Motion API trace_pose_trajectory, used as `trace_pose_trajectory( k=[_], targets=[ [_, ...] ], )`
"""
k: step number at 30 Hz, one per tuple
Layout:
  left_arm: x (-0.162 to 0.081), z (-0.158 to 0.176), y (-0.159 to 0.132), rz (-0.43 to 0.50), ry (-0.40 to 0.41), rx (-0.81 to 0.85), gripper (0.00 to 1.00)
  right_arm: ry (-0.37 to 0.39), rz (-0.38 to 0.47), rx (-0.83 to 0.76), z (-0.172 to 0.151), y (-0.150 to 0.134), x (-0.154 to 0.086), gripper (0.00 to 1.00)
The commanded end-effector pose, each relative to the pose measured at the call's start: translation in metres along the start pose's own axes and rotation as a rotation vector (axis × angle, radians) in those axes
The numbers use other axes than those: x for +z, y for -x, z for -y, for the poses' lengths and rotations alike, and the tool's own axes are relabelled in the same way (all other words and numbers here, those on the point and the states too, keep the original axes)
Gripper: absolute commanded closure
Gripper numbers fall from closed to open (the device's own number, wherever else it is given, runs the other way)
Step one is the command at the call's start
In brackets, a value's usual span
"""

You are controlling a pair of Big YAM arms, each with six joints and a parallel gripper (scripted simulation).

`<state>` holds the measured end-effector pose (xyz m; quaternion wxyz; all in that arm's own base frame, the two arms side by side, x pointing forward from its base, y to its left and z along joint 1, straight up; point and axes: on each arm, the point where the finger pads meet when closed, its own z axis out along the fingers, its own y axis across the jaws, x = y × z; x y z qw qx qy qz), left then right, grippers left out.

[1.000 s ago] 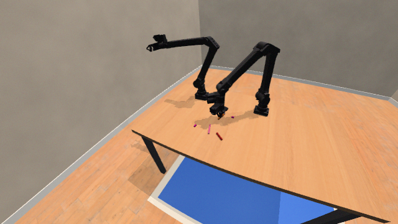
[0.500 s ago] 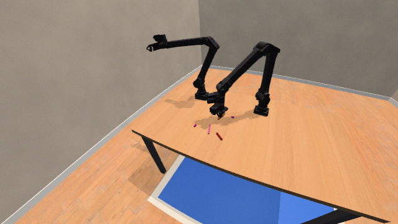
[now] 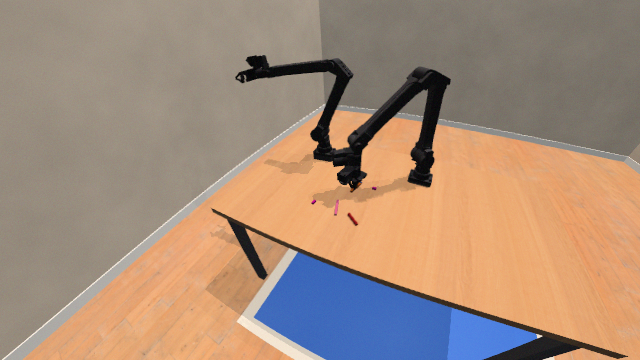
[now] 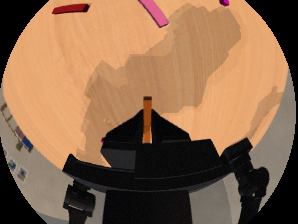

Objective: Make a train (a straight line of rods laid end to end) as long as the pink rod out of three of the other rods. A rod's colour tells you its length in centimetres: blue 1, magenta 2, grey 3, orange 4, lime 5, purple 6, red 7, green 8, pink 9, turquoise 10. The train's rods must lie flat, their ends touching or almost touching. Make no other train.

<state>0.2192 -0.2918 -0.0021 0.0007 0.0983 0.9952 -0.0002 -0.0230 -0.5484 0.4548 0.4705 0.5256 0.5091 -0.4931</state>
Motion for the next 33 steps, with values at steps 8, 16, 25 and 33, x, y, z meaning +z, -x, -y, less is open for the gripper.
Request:
trace_pose_trajectory(
  k=[8,16,25,33],
  targets=[
    [0.0,0.004,0.0,0.007,-0.008,0.01,0.96,-0.009,0.071,0.008,0.004,0.045,-0.007,0.0],
    [-0.005,0.006,0.001,0.019,-0.019,0.003,0.96,-0.009,0.071,0.008,0.004,0.045,-0.007,0.0],
    [-0.008,0.006,0.0,0.024,-0.024,-0.002,0.96,-0.009,0.071,0.008,0.004,0.045,-0.007,0.0],
    [-0.008,0.006,0.0,0.023,-0.023,-0.001,0.96,-0.009,0.071,0.008,0.004,0.045,-0.007,0.0]
  ],
)
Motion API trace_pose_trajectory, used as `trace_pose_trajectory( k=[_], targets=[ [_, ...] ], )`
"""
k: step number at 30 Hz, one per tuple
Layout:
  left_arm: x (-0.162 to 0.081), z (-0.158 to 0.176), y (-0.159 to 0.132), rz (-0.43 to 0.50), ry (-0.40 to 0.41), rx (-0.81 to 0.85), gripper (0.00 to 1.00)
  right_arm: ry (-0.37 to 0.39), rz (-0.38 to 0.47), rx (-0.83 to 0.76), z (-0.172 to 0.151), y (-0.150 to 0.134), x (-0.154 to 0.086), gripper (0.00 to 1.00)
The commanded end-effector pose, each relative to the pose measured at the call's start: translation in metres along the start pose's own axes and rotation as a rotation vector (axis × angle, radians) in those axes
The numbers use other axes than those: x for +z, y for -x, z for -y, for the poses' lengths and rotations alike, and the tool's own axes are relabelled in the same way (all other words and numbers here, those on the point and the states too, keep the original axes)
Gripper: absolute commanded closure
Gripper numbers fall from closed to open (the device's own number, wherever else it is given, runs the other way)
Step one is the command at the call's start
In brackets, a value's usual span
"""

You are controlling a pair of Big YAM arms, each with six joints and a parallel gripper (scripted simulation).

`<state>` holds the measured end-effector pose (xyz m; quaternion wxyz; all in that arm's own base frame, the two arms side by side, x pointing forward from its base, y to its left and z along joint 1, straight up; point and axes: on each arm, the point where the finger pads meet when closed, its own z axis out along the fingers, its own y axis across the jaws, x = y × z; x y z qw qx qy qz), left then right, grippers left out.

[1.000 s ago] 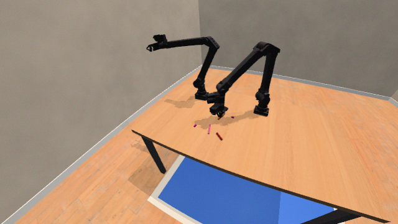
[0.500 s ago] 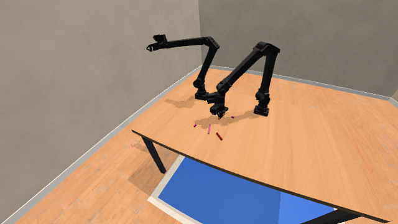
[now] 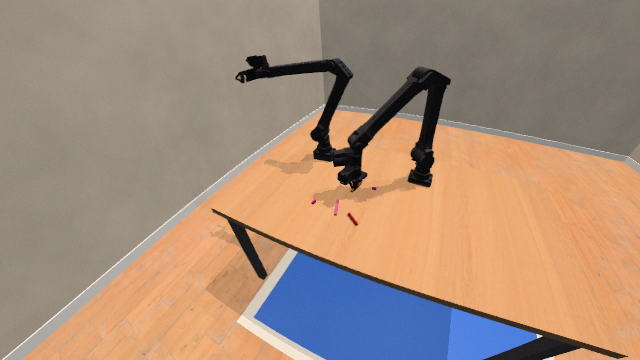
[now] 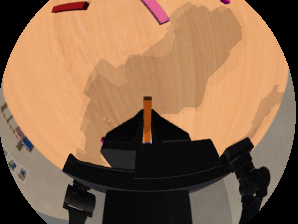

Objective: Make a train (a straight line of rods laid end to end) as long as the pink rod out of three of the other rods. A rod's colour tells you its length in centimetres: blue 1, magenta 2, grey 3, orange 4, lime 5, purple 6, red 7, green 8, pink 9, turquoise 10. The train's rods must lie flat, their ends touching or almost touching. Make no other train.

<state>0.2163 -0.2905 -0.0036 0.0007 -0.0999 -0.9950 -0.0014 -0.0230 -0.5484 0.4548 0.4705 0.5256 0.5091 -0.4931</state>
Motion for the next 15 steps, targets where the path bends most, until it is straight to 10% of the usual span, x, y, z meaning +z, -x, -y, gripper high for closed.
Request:
trace_pose_trajectory(
  k=[1,15],
  targets=[
    [-0.0093,0.0066,0.0034,0.027,-0.026,-0.005,0.96,-0.009,0.071,0.008,0.0042,0.0453,-0.0073,0.0],
    [-0.0093,0.0066,0.0034,0.027,-0.026,-0.005,0.88,-0.009,0.071,0.008,0.0042,0.0453,-0.0073,0.0]
  ],
)
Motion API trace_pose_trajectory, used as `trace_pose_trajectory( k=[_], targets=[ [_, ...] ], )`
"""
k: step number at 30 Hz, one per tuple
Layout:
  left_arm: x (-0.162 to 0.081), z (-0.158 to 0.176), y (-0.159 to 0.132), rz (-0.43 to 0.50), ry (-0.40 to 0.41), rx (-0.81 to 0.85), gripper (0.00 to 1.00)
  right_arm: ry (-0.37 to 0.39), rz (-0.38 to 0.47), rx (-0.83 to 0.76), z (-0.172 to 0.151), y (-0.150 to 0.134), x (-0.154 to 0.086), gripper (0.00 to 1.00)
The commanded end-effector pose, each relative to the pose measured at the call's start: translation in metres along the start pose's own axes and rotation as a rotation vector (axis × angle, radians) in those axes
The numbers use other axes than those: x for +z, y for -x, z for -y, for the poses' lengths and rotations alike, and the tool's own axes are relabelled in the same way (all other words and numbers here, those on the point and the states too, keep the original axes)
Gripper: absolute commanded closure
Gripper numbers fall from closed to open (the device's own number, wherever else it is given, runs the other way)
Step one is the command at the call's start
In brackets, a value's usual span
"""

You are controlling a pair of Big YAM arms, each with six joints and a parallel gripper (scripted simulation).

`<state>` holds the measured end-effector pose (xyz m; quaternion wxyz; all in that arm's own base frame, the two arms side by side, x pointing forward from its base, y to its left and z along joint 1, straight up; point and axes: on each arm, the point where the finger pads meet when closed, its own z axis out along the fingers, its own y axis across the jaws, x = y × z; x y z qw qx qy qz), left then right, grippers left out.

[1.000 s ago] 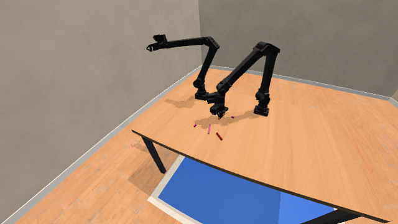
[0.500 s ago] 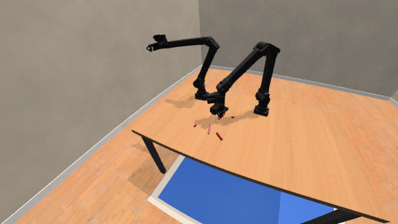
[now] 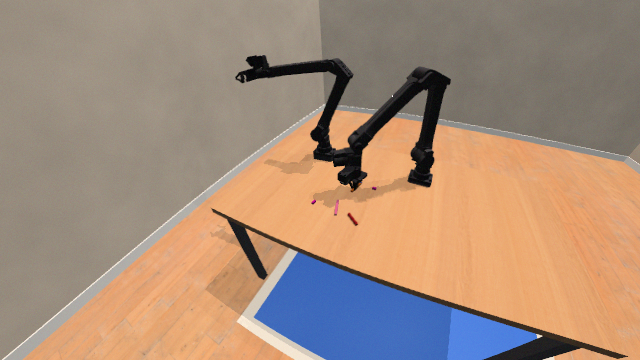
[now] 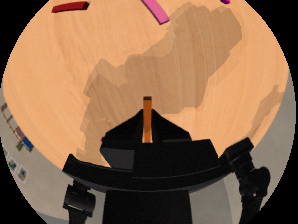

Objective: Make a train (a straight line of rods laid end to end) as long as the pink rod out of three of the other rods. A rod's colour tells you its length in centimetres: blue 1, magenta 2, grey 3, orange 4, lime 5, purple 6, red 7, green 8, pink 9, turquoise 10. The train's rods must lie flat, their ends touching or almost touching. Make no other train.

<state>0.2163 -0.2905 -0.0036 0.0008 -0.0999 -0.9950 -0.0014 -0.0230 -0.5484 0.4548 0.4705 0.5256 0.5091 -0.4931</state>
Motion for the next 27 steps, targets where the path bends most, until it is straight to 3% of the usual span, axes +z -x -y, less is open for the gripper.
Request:
trace_pose_trajectory(
  k=[1,8,20,27],
  targets=[
    [-0.009,0.007,0.003,0.027,-0.026,-0.005,0.88,-0.009,0.071,0.008,0.004,0.045,-0.007,0.0],
    [-0.009,0.007,0.003,0.027,-0.026,-0.005,0.77,-0.009,0.071,0.008,0.004,0.045,-0.007,0.0],
    [-0.01,0.007,0.004,0.026,-0.026,-0.005,0.77,-0.009,0.071,0.008,0.004,0.045,-0.007,0.0],
    [-0.037,0.017,0.015,0.044,-0.043,-0.005,0.77,-0.009,0.071,0.008,0.004,0.045,-0.007,0.0]
  ],
)
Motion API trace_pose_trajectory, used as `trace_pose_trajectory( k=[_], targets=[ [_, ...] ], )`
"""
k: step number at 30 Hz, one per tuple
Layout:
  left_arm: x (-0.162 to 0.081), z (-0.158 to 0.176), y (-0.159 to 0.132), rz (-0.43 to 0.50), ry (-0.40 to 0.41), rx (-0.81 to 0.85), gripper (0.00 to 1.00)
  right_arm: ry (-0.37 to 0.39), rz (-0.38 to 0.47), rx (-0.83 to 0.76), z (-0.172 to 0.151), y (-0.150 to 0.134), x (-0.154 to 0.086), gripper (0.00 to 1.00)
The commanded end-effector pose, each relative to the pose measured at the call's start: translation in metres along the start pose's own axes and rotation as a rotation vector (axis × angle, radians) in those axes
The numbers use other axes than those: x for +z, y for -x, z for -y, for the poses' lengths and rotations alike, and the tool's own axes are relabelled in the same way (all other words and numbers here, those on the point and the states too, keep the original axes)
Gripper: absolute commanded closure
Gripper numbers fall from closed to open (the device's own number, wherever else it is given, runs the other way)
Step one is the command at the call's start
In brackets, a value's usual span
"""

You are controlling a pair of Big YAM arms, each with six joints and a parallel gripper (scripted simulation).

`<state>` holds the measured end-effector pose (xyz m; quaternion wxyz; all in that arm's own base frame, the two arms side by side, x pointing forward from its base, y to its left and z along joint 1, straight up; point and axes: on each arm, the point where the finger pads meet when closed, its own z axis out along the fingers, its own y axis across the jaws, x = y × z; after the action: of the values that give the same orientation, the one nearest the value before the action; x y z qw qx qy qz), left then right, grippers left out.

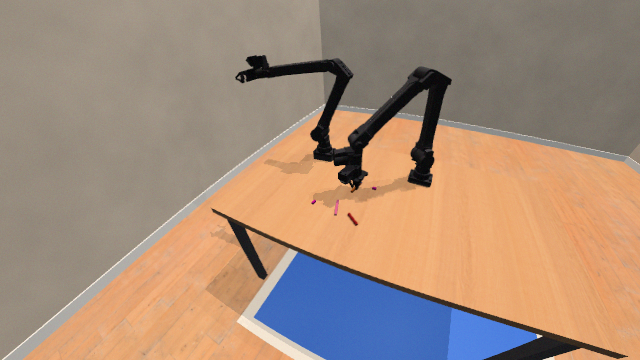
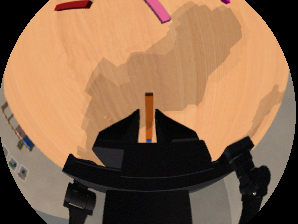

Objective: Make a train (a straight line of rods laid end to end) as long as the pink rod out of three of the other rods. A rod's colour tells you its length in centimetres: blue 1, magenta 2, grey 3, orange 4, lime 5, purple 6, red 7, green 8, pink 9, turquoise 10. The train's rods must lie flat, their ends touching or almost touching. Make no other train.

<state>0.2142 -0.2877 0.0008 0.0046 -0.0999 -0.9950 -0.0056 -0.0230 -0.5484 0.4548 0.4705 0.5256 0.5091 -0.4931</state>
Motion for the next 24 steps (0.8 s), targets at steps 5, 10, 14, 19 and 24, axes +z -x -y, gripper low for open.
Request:
trace_pose_trajectory(
  k=[5,10,14,19,24],
  targets=[
    [-0.047,0.019,0.017,0.054,-0.051,-0.005,0.77,-0.009,0.071,0.008,0.004,0.045,-0.007,0.0],
    [-0.076,0.018,0.016,0.056,-0.053,-0.005,0.77,-0.009,0.071,0.008,0.004,0.045,-0.007,0.0],
    [-0.097,0.018,0.016,0.057,-0.054,-0.005,0.77,-0.009,0.071,0.008,0.004,0.045,-0.007,0.0],
    [-0.11,0.017,0.015,0.057,-0.054,-0.005,0.77,-0.009,0.071,0.008,0.004,0.045,-0.007,0.0],
    [-0.095,0.009,0.006,0.021,-0.021,-0.004,0.77,-0.009,0.071,0.008,0.004,0.045,-0.007,0.0]
  ],
)
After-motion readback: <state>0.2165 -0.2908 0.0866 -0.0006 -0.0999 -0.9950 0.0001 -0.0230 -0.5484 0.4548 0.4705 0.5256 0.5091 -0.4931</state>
